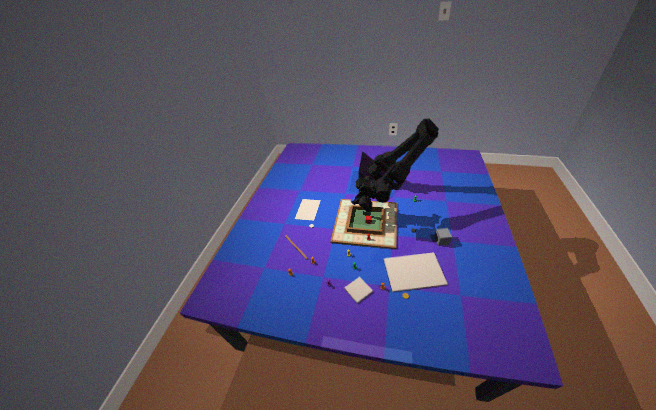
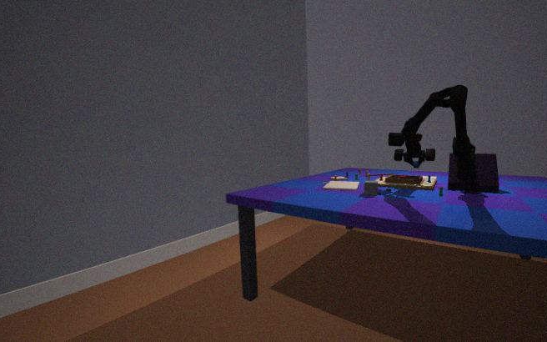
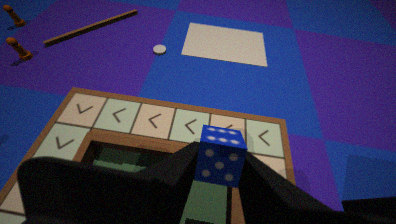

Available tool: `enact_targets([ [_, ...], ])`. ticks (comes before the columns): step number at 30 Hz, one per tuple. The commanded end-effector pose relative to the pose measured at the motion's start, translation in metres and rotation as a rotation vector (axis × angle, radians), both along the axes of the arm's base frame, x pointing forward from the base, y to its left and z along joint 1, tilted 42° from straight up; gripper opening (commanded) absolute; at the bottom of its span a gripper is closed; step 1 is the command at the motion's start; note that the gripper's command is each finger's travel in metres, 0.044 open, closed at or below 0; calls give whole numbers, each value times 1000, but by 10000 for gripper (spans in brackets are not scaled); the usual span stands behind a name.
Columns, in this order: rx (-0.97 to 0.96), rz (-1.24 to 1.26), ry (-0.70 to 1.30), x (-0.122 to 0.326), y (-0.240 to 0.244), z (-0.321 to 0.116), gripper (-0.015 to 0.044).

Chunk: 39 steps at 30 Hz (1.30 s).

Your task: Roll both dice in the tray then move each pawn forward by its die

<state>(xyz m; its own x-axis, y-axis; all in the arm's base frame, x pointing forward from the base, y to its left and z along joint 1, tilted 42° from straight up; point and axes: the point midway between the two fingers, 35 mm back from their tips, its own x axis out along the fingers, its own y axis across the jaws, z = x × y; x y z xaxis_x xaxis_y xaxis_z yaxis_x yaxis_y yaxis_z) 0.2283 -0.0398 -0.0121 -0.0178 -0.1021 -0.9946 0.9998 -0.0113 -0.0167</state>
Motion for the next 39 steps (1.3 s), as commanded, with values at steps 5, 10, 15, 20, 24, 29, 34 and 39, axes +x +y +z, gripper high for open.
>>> enact_targets([
  [5,-20,-11,-21,13,-4,39,0],
  [10,-20,-11,-20,10,-3,37,0],
  [15,-15,-7,-25,12,-3,37,0],
  [20,-15,-7,-25,12,-3,37,26],
  [24,-15,-7,-25,12,-3,37,131],
  [29,-17,-7,-24,12,-9,44,263],
  [34,-22,-11,-20,11,-30,67,394],
  [39,209,14,51,6,-25,46,440],
])
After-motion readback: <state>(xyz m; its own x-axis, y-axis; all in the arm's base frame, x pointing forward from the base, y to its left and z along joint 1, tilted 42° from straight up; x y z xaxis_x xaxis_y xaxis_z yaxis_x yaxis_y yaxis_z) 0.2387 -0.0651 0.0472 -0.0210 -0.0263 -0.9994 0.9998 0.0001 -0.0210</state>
